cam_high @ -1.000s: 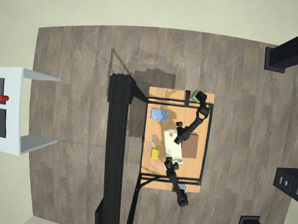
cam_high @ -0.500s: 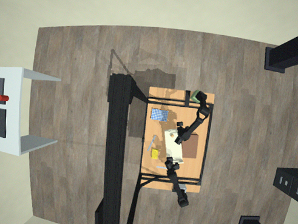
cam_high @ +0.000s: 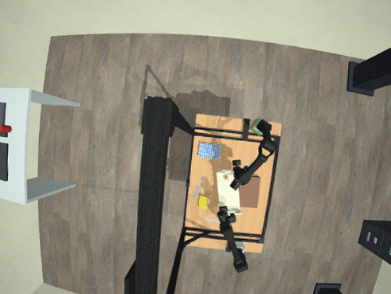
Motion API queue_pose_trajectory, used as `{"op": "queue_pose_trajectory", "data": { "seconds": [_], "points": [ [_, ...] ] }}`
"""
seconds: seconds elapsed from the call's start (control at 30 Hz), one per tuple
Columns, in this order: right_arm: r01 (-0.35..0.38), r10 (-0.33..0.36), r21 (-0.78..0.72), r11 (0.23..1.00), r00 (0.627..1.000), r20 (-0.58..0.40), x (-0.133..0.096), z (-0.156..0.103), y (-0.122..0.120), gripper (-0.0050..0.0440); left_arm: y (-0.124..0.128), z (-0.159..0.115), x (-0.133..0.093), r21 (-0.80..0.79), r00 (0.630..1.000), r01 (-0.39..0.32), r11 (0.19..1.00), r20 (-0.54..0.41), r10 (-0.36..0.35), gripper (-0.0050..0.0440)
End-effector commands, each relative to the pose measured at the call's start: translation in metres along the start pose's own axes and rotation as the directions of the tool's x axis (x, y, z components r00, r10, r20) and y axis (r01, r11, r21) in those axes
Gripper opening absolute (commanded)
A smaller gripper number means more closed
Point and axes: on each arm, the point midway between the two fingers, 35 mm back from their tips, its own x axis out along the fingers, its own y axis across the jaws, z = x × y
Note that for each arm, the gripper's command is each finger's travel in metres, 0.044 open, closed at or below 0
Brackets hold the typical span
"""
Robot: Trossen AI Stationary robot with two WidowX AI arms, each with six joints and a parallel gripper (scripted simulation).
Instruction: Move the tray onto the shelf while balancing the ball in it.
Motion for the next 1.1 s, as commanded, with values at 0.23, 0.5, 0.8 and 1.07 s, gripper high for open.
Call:
{"op": "queue_pose_trajectory", "data": {
  "seconds": [0.23,0.5,0.8,1.07],
  "points": [
    [-0.007,0.007,-0.001,1.0,1.0,-0.017,-0.0042,0.0035,-0.0008,0.002,-0.0005,0.0035,-0.0043,-0.001,1.0,-0.001,1.0,-0.022,0.001,0.002],
    [-0.001,0.001,-0.001,1.0,1.0,0.019,-0.0029,0.006,-0.0015,0.002,-0.0012,0.006,-0.0056,-0.001,1.0,0.005,1.0,0.015,-0.005,0.002],
    [-0.008,0.008,-0.001,1.0,1.0,-0.018,-0.0041,0.0092,-0.0021,0.002,-0.0019,0.0092,-0.0044,0.0,1.0,-0.002,1.0,-0.022,0.002,0.002],
    [-0.001,0.001,-0.001,1.0,1.0,0.02,-0.0029,0.0117,-0.0028,0.002,-0.0025,0.0116,-0.0055,-0.001,1.0,0.005,1.0,0.016,-0.005,0.002]
  ]
}}
